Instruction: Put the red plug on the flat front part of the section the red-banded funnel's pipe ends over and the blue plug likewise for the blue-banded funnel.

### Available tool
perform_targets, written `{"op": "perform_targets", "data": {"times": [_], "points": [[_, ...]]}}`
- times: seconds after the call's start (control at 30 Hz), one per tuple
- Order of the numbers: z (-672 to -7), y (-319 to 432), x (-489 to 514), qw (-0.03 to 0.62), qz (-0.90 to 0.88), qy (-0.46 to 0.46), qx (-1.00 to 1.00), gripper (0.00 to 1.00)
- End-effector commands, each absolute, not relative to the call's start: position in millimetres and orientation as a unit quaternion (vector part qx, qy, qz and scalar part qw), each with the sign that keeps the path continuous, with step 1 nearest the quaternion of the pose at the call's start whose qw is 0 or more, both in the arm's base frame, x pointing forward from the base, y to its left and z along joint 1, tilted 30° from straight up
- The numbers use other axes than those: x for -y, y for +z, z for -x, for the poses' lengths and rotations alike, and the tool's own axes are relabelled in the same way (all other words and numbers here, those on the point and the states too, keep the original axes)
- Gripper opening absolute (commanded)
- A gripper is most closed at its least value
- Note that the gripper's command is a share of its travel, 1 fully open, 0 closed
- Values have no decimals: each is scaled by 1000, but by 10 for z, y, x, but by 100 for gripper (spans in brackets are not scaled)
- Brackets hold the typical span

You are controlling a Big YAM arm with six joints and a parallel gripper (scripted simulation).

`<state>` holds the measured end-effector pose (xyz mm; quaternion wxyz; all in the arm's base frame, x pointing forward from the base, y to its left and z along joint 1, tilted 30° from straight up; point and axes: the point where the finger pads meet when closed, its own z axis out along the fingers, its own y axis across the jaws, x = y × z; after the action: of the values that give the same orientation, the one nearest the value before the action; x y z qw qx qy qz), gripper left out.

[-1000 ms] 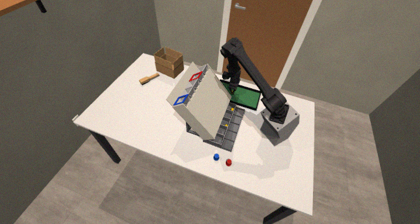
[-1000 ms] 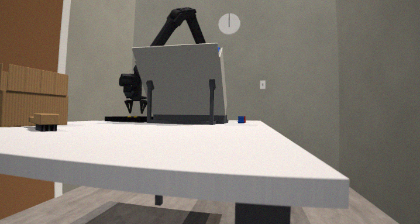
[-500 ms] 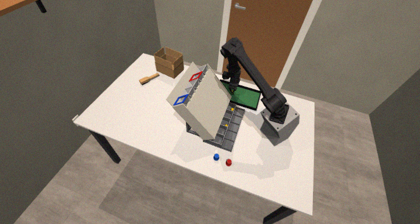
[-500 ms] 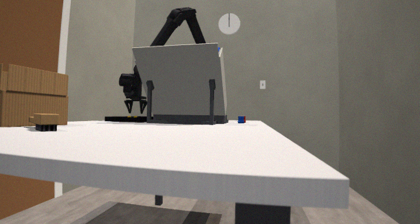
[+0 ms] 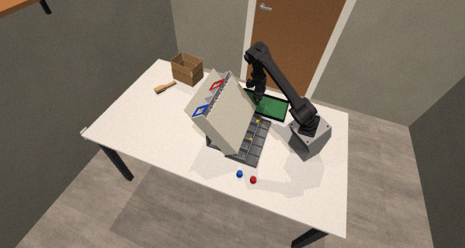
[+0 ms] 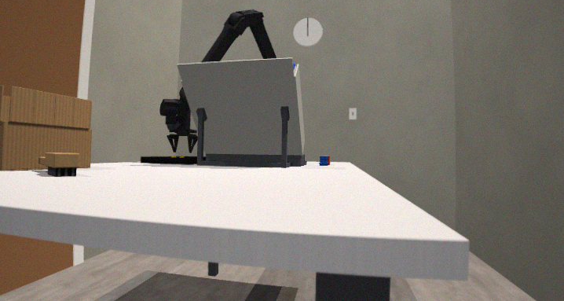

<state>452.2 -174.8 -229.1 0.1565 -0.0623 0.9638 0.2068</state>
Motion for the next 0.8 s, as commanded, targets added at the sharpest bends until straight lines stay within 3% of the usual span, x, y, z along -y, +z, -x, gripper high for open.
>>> {"op": "perform_targets", "data": {"times": [0.0,0.77], "points": [[-4627,-2317,1739,159,65,206,-963,80],[-4662,-2369,1707,164,59,203,-964,80]]}}
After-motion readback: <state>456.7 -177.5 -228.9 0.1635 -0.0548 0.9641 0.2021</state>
